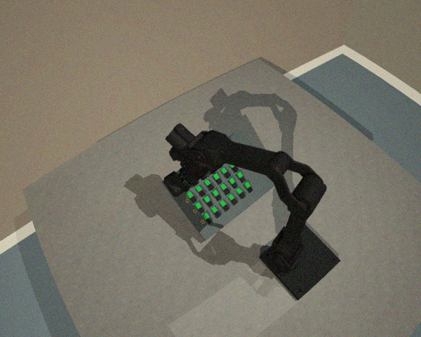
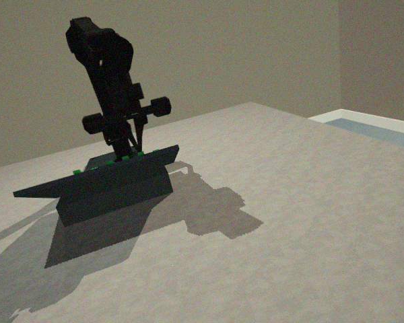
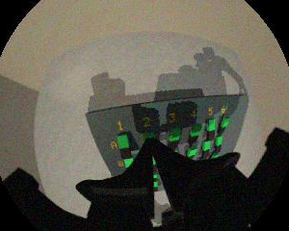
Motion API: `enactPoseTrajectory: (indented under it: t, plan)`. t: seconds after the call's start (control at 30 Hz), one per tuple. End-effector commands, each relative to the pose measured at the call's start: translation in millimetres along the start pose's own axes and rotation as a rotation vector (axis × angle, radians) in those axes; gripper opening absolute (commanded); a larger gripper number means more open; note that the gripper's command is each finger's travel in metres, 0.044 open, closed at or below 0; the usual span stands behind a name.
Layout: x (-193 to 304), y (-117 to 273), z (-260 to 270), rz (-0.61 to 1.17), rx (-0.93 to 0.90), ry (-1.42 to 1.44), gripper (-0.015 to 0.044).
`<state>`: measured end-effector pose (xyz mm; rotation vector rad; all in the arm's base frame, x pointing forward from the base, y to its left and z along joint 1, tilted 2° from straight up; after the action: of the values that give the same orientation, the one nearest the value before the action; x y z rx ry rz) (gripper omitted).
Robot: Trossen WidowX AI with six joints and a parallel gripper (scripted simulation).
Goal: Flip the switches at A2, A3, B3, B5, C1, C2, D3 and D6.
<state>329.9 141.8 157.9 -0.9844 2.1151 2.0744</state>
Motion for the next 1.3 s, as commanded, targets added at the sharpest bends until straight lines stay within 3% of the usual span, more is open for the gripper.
enactPoseTrajectory:
  t: [0.0,1.27]
  plan:
    - [-0.1,-1.0,0.6,-0.001,-0.005,0.003,0.0000]
    - [-0.6,-1.3,0.1,-0.002,0.000,0.000,0.0000]
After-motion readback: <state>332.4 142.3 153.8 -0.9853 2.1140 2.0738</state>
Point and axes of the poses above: the point midway between the two fingers, 35 mm back from their tips, its own y axis back along the fingers, its own z axis across the jaws, x = y × z, the point moved 1 cm from there along y, back along the fingers, and after that the axes turned 12 degrees about y, right-handed, at the moved point
